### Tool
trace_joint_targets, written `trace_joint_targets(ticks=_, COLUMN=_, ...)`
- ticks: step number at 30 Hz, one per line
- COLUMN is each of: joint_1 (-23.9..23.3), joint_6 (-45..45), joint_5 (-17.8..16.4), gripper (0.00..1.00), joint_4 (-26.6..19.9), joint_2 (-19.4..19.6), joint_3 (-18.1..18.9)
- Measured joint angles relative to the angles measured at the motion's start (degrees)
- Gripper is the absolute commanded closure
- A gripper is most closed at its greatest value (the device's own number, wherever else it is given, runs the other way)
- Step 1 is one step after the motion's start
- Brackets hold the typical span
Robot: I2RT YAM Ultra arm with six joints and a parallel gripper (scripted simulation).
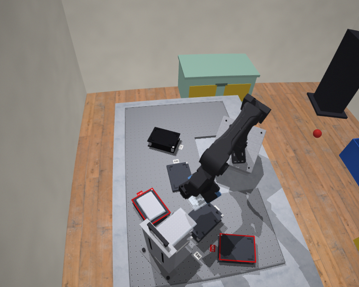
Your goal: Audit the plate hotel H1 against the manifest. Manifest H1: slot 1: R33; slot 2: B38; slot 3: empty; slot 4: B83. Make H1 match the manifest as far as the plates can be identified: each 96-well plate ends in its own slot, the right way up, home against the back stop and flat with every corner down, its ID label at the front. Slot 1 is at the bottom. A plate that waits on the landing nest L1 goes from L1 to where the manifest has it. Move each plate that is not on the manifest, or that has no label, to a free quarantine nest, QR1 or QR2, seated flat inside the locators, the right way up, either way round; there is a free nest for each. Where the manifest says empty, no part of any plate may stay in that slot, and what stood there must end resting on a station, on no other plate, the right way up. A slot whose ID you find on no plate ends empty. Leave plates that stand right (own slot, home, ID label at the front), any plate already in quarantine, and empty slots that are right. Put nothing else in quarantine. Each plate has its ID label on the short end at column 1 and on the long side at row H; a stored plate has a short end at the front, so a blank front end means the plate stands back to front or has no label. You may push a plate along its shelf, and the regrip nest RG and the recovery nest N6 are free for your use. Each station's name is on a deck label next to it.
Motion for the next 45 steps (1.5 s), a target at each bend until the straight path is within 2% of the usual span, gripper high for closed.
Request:
trace_joint_targets(ticks=15, joint_1=-12.72, joint_6=1.29, joint_5=-6.43, gripper=0.14, joint_4=-0.44, joint_2=-0.33, joint_3=-1.66)
trace_joint_targets(ticks=24, joint_1=-14.36, joint_6=5.62, joint_5=-8.39, gripper=0.14, joint_4=-0.39, joint_2=-0.35, joint_3=-2.32)
trace_joint_targets(ticks=36, joint_1=-25.70, joint_6=7.21, joint_5=-12.83, gripper=0.14, joint_4=-0.98, joint_2=-0.39, joint_3=-4.85)
trace_joint_targets(ticks=45, joint_1=-32.00, joint_6=7.63, joint_5=-15.69, gripper=0.14, joint_4=-1.51, joint_2=1.20, joint_3=-5.57)
